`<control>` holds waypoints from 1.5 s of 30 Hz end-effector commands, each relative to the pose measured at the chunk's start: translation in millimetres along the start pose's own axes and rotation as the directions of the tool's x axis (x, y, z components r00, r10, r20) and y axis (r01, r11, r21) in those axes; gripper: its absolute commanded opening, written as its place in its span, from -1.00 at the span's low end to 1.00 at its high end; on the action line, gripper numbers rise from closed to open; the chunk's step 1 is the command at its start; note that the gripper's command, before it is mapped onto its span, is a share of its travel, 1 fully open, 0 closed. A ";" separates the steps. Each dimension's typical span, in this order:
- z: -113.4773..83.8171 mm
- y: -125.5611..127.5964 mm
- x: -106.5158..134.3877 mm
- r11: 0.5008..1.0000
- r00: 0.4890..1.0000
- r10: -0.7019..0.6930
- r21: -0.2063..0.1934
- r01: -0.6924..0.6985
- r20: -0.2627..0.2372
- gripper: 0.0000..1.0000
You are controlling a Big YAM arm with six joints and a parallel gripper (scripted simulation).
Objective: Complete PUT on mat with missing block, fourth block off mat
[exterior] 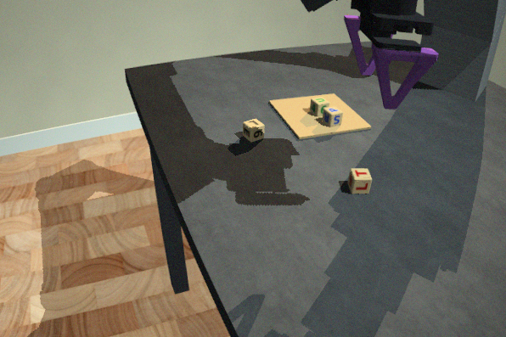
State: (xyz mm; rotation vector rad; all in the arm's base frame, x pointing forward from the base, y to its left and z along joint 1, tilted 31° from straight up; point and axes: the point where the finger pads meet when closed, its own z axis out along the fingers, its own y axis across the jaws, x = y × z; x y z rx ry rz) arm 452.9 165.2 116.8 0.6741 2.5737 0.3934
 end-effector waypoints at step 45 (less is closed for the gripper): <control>58.4 8.8 -5.8 -0.003 -0.003 -1.000 0.010 1.000 0.017 0.16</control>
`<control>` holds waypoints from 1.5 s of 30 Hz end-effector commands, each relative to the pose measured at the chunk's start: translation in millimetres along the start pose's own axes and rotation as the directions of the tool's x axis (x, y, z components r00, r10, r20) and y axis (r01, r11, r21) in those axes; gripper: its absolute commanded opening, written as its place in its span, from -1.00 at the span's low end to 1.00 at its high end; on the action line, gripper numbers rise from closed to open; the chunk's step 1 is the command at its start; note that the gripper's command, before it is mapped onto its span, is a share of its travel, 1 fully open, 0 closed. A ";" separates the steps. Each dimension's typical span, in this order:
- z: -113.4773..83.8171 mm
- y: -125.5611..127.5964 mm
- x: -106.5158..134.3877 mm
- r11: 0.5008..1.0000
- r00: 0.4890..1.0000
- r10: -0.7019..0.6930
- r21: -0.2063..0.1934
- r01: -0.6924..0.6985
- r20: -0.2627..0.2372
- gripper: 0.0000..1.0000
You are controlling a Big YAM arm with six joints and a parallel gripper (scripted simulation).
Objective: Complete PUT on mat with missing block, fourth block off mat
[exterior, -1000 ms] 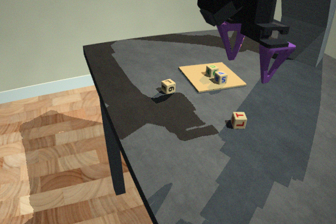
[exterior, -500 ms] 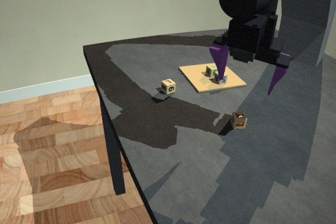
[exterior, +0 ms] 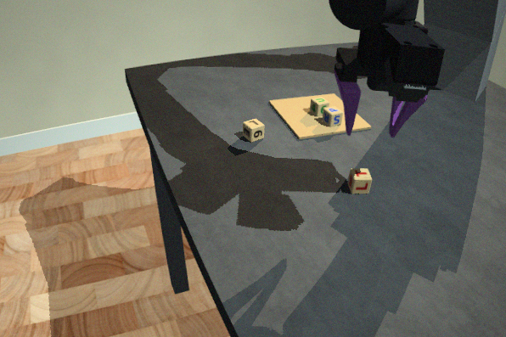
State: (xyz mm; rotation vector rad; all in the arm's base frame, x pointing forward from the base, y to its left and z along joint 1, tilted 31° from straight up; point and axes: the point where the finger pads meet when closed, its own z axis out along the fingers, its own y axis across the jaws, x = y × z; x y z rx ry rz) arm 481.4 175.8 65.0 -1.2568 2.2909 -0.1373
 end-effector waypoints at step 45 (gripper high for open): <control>10.1 -11.2 -10.6 0.998 0.998 -0.054 0.018 0.054 0.024 0.16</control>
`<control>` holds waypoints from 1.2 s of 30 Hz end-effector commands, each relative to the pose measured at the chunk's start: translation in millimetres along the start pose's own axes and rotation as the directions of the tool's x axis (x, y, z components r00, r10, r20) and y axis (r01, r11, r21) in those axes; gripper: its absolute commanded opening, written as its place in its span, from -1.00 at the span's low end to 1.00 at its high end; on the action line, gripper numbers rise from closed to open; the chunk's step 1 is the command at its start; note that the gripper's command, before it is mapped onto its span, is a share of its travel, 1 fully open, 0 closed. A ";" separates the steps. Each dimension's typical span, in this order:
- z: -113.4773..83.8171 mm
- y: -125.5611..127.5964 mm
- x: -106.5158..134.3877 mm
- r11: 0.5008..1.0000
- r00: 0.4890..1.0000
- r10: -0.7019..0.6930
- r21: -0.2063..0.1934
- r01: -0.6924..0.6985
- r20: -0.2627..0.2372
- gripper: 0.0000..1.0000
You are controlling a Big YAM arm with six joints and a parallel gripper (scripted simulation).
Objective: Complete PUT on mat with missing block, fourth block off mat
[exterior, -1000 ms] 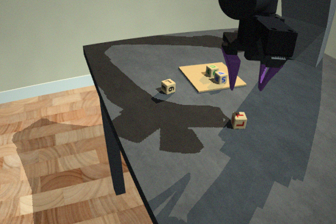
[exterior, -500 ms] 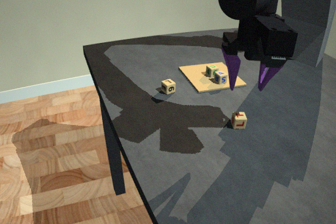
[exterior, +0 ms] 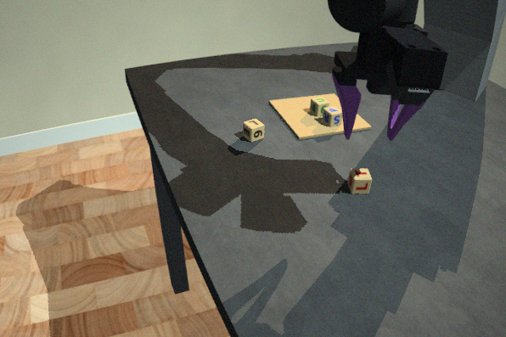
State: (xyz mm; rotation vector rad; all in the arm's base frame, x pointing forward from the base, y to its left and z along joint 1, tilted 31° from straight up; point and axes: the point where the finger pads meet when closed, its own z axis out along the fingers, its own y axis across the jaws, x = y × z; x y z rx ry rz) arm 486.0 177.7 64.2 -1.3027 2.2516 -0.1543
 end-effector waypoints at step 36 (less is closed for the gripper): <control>48.7 -10.7 -5.7 1.000 1.000 -0.008 0.012 0.008 0.013 0.16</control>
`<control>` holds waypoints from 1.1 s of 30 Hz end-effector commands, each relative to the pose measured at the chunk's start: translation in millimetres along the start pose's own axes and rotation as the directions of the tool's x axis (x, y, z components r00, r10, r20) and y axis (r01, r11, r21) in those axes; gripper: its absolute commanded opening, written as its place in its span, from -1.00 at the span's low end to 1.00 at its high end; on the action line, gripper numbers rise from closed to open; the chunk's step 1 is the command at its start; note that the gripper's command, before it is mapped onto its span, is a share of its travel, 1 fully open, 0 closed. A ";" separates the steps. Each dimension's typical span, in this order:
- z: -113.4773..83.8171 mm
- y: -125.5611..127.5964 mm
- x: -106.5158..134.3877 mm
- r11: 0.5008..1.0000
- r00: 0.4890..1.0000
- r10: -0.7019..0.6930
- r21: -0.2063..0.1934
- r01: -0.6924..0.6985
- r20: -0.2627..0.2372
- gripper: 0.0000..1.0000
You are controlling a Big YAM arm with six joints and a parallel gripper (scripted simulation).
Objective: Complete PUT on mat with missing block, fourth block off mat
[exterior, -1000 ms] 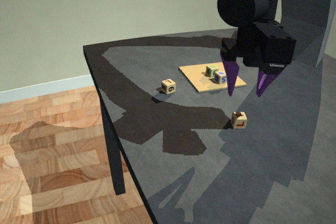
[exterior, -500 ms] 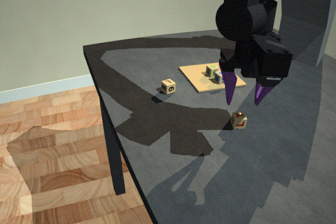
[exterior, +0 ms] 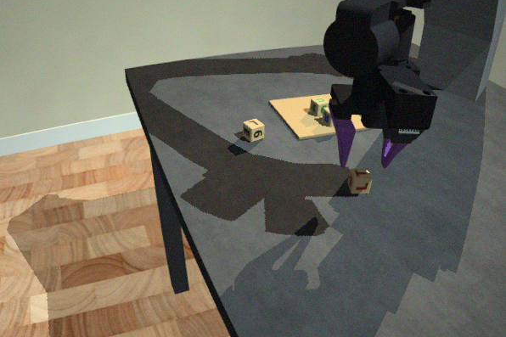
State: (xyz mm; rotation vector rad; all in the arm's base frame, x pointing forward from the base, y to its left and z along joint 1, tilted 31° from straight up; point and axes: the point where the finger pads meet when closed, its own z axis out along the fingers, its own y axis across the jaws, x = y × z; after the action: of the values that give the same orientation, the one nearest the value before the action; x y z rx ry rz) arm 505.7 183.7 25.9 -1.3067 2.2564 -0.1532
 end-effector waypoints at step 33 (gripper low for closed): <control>7.3 -9.1 -3.9 1.000 1.000 -0.007 0.010 0.007 0.010 0.16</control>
State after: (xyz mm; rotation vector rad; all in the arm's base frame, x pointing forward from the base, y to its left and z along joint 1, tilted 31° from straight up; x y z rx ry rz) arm 506.9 184.2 24.4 -1.3071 2.2564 -0.1531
